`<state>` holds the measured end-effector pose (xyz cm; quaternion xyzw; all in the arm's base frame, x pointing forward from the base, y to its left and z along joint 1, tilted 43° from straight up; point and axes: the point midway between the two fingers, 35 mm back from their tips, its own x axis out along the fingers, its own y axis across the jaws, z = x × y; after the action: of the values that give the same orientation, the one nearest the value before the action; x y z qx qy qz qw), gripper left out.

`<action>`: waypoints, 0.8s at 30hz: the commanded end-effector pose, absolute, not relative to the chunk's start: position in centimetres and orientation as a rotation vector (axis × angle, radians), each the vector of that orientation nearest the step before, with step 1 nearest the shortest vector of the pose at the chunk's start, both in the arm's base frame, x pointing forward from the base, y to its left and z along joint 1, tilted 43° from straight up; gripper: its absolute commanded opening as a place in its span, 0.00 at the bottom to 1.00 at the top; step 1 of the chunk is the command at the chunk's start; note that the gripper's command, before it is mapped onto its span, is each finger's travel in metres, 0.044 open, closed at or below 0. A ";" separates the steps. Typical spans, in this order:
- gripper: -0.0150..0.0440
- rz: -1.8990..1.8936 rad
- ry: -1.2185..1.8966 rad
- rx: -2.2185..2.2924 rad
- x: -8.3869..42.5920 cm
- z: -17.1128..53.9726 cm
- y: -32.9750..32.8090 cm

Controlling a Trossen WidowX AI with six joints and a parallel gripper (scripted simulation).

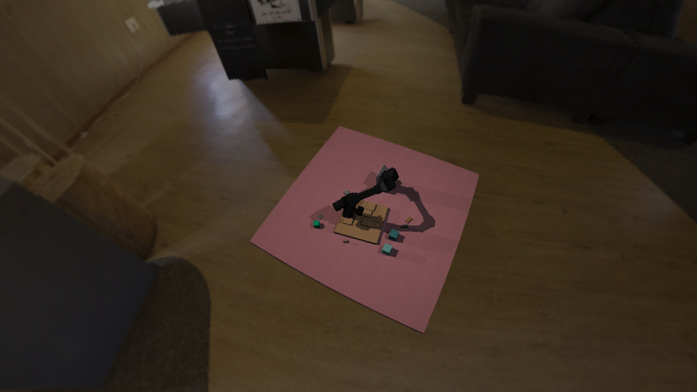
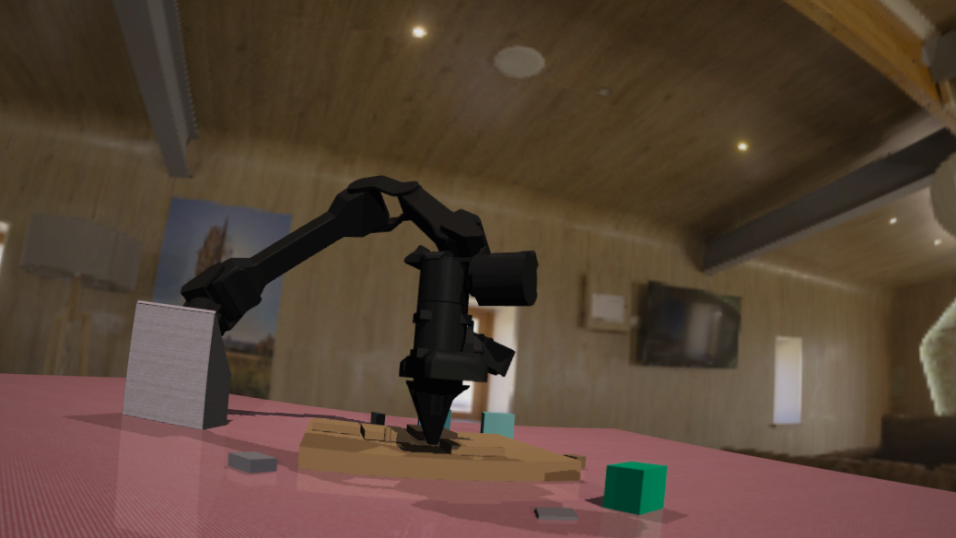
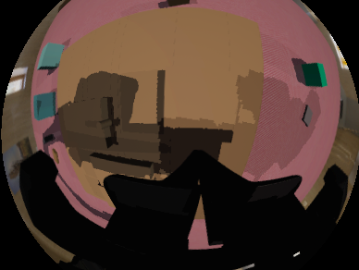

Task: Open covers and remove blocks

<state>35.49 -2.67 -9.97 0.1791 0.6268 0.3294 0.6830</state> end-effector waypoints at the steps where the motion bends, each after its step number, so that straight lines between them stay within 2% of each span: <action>1: 0.25 0.742 1.412 0.408 35.3 -10.3 -2.1; 24: 0.25 0.742 1.411 0.407 37.3 -10.1 -2.0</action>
<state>37.06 -2.21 -9.99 0.1800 0.6278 0.3300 0.6816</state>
